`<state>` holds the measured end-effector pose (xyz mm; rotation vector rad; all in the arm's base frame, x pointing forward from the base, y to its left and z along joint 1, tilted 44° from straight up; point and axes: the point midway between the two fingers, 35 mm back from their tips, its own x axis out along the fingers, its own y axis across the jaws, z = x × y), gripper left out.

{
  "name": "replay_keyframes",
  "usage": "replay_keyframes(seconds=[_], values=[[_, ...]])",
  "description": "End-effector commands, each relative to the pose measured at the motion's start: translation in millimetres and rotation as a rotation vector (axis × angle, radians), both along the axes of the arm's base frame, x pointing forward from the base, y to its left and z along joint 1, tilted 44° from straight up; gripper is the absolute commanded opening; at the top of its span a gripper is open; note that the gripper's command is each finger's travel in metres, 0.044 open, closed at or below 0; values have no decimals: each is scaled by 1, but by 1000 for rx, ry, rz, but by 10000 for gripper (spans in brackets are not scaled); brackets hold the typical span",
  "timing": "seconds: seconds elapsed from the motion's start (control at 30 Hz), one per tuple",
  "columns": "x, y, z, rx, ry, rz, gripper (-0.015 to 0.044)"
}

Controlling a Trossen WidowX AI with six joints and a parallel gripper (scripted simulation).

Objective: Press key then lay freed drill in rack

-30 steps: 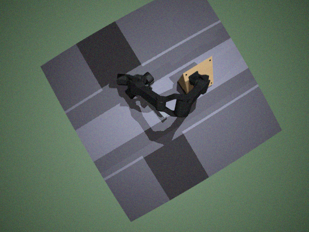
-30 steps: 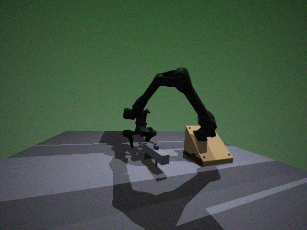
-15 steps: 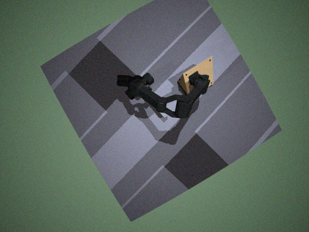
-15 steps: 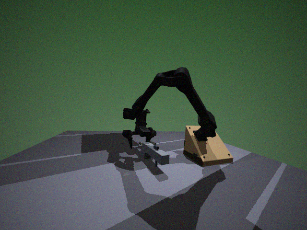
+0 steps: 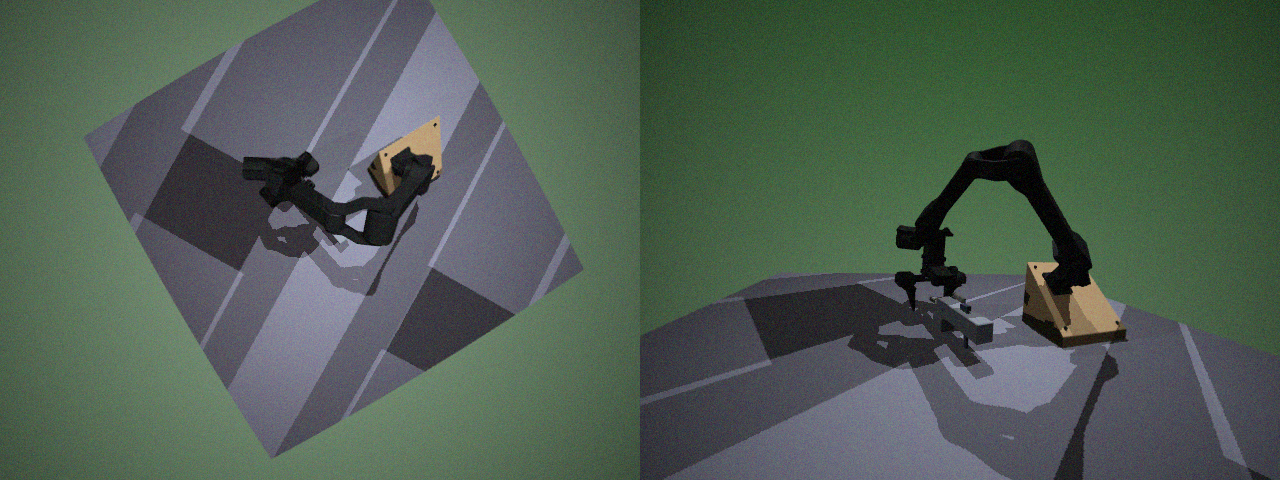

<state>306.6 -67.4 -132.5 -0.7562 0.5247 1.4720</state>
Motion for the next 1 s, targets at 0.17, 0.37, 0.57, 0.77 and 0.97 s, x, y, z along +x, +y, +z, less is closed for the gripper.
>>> replay_keyframes(seconds=[0.17, 0.37, 0.57, 0.77, 0.97], values=[[-2, 3, 0, 6, 7, -4, 440], [-2, 4, 1, 7, 7, -4, 440], [-2, 5, 1, 7, 7, -4, 440], [-2, 5, 1, 7, 7, -4, 440], [-2, 6, 1, 7, 7, -4, 440]])
